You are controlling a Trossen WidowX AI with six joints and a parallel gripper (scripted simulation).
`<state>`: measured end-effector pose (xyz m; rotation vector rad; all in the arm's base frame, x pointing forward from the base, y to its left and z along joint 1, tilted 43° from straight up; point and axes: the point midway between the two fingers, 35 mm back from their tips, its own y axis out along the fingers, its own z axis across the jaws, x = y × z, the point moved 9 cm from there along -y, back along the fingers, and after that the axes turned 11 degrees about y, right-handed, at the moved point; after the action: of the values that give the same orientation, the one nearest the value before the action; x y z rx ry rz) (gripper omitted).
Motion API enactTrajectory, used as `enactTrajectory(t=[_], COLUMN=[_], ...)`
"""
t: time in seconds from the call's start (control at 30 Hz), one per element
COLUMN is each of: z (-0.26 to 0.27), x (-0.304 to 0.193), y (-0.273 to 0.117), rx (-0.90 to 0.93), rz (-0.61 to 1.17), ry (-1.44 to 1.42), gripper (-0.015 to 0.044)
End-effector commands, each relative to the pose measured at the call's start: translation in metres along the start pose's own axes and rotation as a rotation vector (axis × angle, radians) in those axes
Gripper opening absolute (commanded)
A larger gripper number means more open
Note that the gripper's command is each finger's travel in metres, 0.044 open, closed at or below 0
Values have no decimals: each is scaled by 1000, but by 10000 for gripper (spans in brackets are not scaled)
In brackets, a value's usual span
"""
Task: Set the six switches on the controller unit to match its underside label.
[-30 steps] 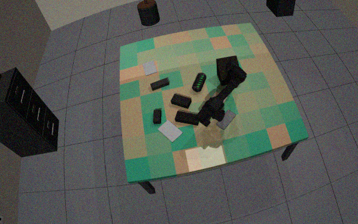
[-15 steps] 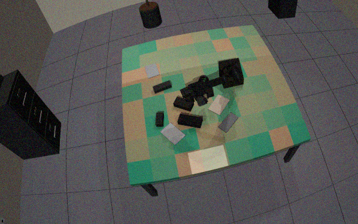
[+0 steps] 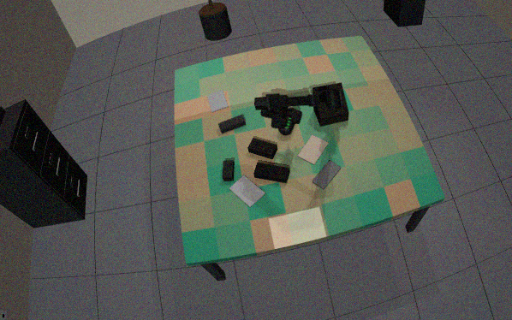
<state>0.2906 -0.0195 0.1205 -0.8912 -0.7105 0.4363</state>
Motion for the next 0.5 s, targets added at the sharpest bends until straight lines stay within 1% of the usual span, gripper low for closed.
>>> enactTrajectory(t=[0.0, 0.47], z=[-1, -2], x=[-3, 2], y=[3, 26], rx=[2, 1], rz=[4, 4], ry=[20, 21], gripper=[440, 440])
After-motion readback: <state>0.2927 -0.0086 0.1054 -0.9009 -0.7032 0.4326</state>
